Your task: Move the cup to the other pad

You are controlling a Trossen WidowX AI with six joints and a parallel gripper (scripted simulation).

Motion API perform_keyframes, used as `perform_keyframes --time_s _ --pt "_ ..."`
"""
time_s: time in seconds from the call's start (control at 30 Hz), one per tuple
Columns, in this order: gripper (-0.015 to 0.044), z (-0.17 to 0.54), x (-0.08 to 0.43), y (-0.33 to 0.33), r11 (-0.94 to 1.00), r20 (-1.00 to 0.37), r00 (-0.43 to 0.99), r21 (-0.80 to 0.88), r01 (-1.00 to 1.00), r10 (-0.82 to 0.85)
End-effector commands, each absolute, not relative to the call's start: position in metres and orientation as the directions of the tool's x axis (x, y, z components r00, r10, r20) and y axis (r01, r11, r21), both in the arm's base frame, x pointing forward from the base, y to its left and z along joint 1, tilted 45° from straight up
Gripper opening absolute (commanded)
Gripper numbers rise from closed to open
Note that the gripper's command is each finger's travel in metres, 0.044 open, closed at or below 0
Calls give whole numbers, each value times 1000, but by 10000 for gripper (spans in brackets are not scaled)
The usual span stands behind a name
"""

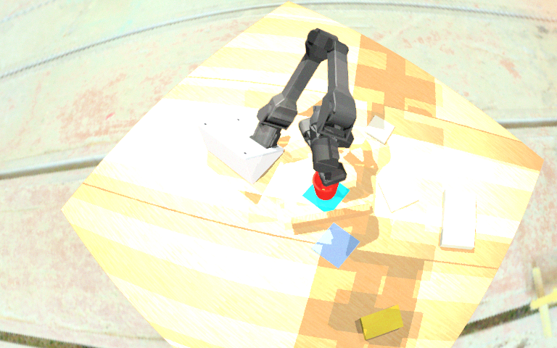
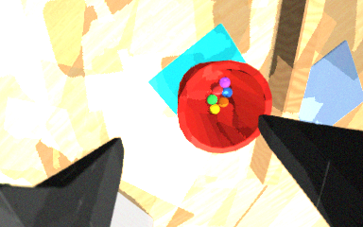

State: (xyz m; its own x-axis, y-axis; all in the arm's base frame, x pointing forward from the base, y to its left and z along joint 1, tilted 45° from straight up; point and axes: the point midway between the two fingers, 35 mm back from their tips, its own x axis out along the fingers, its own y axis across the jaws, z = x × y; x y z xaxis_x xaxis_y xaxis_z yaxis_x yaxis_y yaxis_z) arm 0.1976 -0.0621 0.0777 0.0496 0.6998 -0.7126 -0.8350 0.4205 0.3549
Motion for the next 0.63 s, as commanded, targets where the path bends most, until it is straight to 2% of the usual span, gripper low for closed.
perform_keyframes --time_s 0.0,0.6 --pt "440 87 199 -73 428 -721 59 341 -837 690" --pt "440 115 195 -97 452 -729 78 333 -827 680"
